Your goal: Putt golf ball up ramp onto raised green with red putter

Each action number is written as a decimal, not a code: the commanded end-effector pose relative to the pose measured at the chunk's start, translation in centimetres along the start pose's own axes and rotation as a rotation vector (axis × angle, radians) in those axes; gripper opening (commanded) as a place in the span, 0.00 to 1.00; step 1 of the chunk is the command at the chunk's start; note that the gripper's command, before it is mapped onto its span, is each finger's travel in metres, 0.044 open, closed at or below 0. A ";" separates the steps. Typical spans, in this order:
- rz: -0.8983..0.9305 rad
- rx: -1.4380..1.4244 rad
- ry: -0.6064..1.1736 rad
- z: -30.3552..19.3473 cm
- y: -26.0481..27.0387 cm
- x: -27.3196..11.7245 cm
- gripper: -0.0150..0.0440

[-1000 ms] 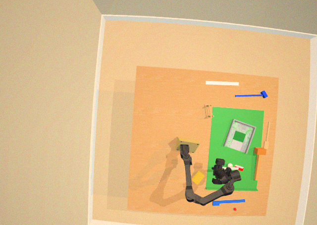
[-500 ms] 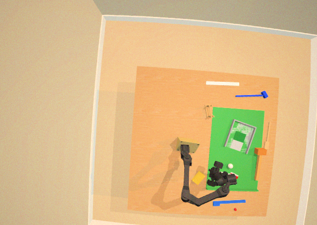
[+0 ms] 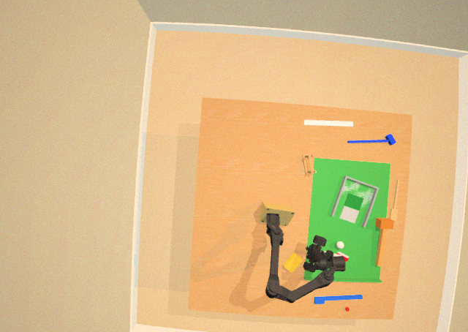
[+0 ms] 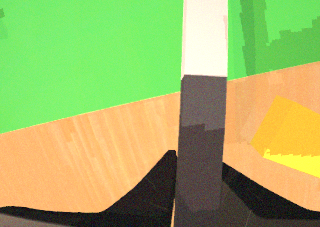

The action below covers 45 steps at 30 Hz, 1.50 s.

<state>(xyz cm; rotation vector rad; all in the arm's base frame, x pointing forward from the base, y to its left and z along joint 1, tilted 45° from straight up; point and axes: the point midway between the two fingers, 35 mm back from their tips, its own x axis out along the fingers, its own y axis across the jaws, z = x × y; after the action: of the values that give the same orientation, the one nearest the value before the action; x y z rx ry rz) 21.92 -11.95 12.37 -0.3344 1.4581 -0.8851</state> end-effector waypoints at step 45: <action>0.013 -0.003 -0.003 0.9 4.0 2.3 0.25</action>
<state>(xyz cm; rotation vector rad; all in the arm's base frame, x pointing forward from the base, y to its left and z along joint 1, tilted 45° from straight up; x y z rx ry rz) 22.58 -13.27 10.19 -0.3259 1.4541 -0.8913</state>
